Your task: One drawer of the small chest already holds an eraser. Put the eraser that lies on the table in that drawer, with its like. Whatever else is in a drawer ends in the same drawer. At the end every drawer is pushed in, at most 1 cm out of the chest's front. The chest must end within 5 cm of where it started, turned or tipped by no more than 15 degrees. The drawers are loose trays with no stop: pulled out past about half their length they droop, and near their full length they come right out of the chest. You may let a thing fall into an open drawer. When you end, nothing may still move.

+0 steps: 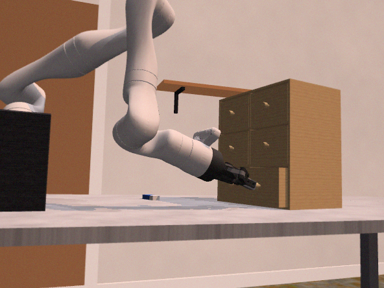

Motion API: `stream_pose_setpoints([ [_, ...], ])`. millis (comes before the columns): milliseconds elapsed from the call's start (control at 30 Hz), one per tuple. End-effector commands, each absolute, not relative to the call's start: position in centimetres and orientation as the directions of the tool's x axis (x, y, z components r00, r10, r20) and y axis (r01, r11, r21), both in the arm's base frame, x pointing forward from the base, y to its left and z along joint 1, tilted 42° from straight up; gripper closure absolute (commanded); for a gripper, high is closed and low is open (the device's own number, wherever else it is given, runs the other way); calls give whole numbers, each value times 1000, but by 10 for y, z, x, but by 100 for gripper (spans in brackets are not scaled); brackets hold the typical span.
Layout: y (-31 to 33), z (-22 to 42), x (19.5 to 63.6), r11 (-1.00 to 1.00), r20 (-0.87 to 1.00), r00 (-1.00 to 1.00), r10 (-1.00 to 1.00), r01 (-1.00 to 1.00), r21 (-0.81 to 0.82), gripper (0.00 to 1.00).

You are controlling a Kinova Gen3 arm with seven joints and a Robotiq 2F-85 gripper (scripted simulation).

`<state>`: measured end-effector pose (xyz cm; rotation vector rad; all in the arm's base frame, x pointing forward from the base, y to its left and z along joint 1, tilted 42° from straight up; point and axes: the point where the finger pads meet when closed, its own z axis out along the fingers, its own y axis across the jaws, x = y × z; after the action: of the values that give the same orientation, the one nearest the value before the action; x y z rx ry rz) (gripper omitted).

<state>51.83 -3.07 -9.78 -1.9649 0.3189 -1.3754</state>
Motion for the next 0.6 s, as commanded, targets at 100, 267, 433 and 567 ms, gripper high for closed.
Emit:
stream_pose_setpoints([
  [100, -29, -97, 531, -719, 718, 406, -564, 186, -670, 100],
  [267, -28, -96, 536, -719, 719, 407, -564, 186, -670, 100],
  [433, -27, -96, 539, -719, 719, 407, -563, 187, -669, 100],
  [567, -26, -96, 541, -719, 719, 407, -563, 187, -669, 100],
])
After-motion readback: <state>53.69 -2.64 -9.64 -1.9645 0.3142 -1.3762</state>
